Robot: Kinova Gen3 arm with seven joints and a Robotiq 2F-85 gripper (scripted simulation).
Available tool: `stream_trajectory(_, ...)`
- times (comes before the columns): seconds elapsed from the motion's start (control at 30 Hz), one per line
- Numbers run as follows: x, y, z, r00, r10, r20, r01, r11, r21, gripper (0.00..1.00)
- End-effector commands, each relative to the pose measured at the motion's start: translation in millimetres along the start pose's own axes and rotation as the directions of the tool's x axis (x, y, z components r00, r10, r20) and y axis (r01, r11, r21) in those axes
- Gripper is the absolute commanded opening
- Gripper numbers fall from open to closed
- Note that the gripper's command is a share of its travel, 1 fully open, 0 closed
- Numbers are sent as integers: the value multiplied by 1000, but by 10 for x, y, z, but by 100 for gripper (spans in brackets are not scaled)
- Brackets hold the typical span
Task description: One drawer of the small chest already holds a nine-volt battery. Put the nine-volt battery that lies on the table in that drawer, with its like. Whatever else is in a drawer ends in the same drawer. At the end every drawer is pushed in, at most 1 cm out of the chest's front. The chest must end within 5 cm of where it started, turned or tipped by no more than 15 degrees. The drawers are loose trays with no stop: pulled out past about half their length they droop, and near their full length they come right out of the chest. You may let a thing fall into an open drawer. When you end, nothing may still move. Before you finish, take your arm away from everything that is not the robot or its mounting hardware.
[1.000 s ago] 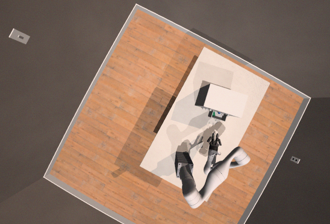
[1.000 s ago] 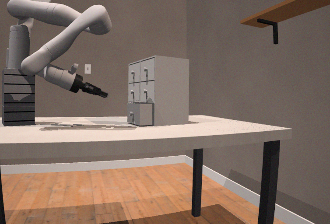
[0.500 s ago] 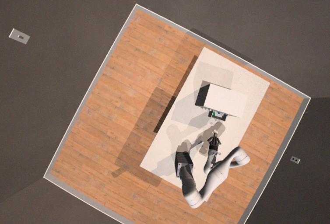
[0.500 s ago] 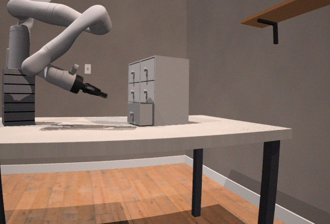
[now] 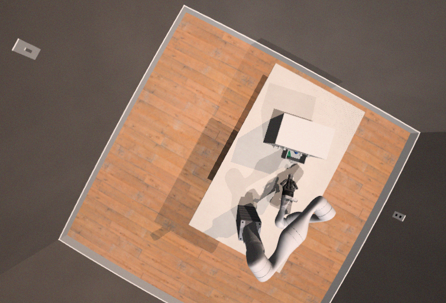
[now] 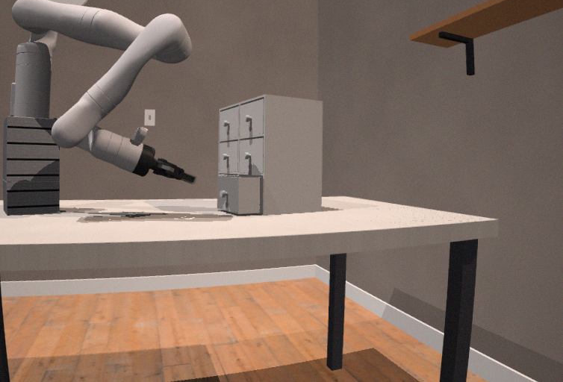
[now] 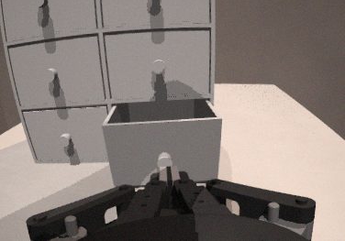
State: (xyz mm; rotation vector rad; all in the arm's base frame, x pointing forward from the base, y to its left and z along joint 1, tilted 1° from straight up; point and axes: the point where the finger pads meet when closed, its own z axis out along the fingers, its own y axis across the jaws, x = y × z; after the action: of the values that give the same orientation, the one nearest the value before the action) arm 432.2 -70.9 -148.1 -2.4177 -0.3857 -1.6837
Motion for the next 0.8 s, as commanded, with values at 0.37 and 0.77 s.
stream_trajectory(0.37, -214, -26, 400, 1000, -5, -8, 6, 1000, 9, 0)
stream_trajectory(0.77, -231, -26, 429, 1000, -5, -8, 5, 1000, 9, 0)
